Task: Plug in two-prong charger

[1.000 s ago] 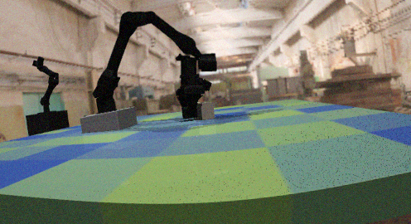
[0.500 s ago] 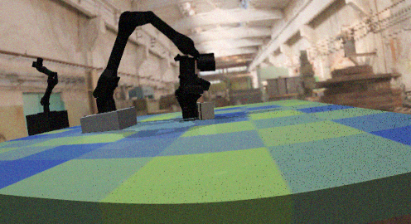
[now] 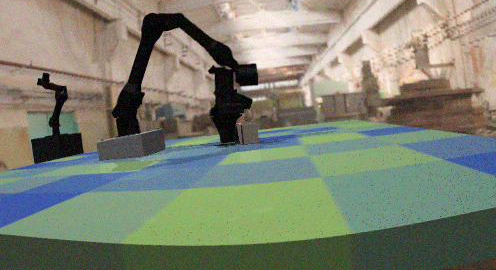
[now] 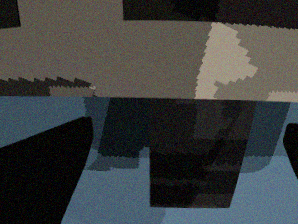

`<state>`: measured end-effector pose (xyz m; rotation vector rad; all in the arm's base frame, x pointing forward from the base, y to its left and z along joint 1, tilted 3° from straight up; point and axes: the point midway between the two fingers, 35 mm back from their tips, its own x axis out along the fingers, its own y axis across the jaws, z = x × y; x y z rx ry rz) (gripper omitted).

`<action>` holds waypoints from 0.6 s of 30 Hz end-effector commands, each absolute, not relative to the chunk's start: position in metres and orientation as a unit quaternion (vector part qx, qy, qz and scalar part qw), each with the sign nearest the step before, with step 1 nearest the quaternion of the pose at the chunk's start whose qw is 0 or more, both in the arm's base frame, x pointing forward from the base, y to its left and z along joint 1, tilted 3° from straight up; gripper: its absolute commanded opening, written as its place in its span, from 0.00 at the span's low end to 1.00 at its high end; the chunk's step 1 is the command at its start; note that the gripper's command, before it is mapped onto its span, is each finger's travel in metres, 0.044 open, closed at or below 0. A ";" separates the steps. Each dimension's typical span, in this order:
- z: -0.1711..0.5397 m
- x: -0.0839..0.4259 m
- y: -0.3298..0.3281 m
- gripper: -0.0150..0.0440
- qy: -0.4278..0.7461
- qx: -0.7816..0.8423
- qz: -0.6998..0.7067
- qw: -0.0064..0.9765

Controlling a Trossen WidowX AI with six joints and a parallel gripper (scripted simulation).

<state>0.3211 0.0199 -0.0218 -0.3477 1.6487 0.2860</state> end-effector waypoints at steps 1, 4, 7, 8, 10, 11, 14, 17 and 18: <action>-0.022 0.319 0.020 1.00 0.726 -0.153 0.130 0.657; -0.022 0.318 0.020 1.00 0.725 -0.153 0.130 0.658; -0.022 0.318 0.020 1.00 0.725 -0.153 0.131 0.659; -0.022 0.317 0.019 1.00 0.725 -0.153 0.131 0.659; -0.022 0.316 0.019 1.00 0.725 -0.153 0.131 0.659; -0.022 0.315 0.018 1.00 0.725 -0.153 0.131 0.659; -0.022 0.312 0.017 1.00 0.725 -0.153 0.130 0.659; -0.021 0.309 0.015 1.00 0.725 -0.153 0.130 0.659; -0.021 0.308 0.015 1.00 0.725 -0.153 0.130 0.659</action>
